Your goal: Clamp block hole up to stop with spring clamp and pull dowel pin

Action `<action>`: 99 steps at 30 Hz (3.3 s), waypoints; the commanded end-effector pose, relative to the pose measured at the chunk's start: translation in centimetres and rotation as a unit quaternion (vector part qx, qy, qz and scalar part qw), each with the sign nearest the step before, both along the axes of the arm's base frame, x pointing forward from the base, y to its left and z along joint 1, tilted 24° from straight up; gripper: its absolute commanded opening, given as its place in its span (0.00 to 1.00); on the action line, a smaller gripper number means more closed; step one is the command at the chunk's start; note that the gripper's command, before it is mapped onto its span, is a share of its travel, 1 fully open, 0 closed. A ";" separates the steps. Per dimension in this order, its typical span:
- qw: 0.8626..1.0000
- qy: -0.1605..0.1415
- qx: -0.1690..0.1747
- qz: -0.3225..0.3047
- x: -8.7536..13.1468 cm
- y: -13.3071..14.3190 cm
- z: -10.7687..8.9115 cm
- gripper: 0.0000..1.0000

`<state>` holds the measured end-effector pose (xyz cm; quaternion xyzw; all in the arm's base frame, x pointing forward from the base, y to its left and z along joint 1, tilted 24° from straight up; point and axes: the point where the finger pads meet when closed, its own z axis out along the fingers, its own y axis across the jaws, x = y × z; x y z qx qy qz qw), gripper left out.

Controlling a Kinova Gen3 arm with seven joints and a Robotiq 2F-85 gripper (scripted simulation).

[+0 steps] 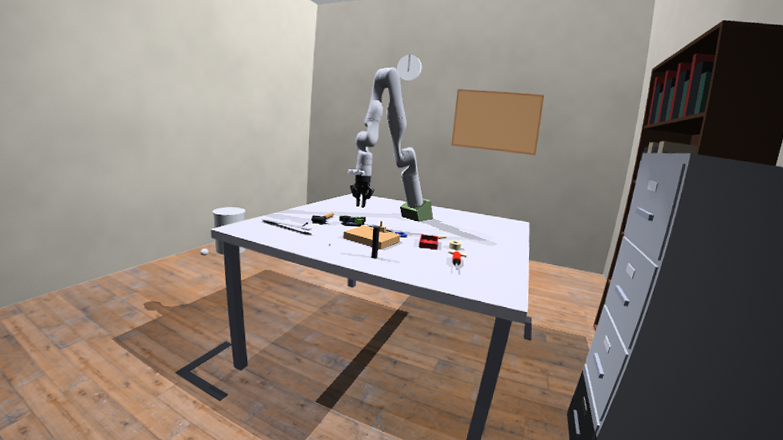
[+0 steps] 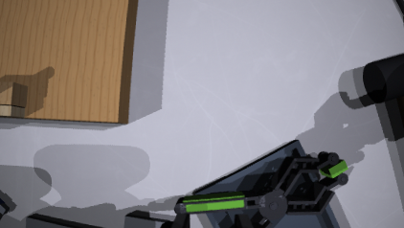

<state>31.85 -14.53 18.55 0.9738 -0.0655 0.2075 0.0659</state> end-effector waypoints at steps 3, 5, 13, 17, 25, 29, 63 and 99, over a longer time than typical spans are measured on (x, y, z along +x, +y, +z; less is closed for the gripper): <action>0.999 -0.005 0.015 -0.033 -0.3 -0.3 -0.2 0.34; 0.999 -0.007 0.022 -0.049 -0.5 -0.4 -0.3 0.34; 0.993 -0.015 0.047 -0.105 -1.1 -0.7 -0.6 0.34; 0.991 -0.017 0.053 -0.118 -1.2 -0.8 -0.7 0.34; 0.983 -0.023 0.075 -0.166 -1.8 -1.1 -1.0 0.34; 0.978 -0.026 0.084 -0.187 -2.0 -1.2 -1.1 0.34; 0.948 -0.039 0.129 -0.288 -3.2 -1.8 -1.9 0.34; 0.939 -0.042 0.139 -0.312 -3.4 -1.9 -2.0 0.34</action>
